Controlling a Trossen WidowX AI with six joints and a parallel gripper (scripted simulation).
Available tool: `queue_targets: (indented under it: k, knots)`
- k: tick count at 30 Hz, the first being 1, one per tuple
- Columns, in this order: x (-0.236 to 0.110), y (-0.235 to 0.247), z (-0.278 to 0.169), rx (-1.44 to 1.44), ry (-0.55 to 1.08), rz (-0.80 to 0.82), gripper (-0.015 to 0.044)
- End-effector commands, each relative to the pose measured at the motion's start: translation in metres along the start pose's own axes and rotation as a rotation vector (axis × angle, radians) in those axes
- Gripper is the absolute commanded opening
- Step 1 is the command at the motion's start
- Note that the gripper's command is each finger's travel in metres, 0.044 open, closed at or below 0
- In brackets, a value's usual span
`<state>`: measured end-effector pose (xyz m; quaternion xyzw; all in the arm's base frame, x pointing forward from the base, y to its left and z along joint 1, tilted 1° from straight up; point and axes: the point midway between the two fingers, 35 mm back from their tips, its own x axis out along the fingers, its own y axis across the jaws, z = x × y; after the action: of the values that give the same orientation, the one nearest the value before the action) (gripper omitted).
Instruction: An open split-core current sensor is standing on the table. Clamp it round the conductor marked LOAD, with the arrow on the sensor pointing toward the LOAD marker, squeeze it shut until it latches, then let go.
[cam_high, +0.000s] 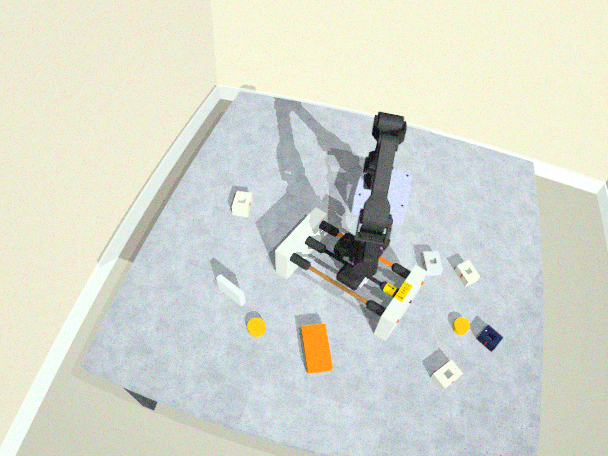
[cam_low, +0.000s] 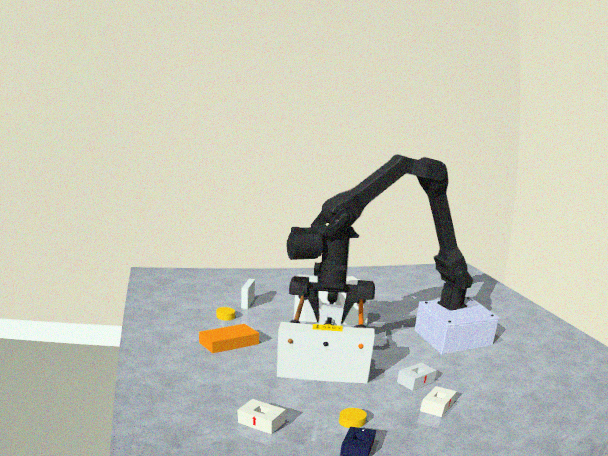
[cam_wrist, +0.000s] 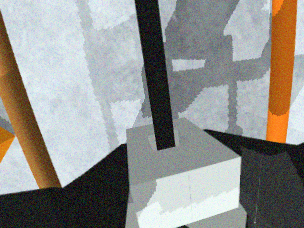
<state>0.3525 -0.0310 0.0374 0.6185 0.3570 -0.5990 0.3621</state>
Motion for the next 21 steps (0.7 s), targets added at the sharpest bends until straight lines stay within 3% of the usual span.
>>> queue_targets:
  k: [1, 3, 21]
  knots:
    - [-0.0038, -0.0001, 0.0000, 0.002, 0.002, 0.004, 0.0053]
    - [-0.0003, -0.0001, 0.0001, 0.000, 0.000, 0.000, 0.0001]
    - [-0.0008, 0.0040, 0.0002, 0.000, 0.000, -0.084, 0.0000]
